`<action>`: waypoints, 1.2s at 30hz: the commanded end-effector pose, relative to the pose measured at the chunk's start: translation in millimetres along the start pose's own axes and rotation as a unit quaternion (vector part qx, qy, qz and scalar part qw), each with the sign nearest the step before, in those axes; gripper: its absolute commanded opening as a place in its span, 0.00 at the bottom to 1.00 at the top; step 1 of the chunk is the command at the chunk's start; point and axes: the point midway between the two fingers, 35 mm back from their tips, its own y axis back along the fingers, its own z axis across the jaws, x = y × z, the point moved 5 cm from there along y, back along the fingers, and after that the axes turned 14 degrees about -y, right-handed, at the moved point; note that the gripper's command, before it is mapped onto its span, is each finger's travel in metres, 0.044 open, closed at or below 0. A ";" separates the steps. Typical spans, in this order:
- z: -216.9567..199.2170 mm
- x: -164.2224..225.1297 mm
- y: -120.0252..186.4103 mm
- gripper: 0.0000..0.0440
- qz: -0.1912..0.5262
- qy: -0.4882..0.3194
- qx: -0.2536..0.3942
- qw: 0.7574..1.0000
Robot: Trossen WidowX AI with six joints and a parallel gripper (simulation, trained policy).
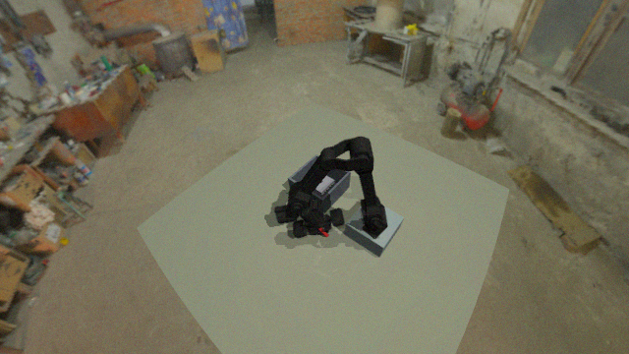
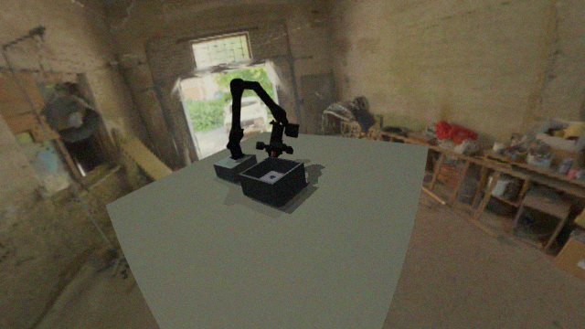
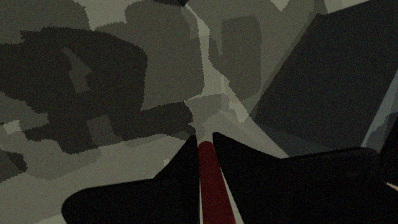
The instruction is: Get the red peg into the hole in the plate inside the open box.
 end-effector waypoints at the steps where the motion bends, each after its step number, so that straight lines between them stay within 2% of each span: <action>1: 2.1 -5.6 18.5 0.00 -0.011 0.002 -0.012 1.000; 11: -0.9 -24.4 63.1 0.00 -0.034 -0.011 -0.028 0.999; 20: -1.2 -49.1 98.2 0.00 -0.049 -0.054 -0.048 0.996; 36: 5.7 -117.1 115.8 0.00 -0.058 -0.156 -0.070 0.984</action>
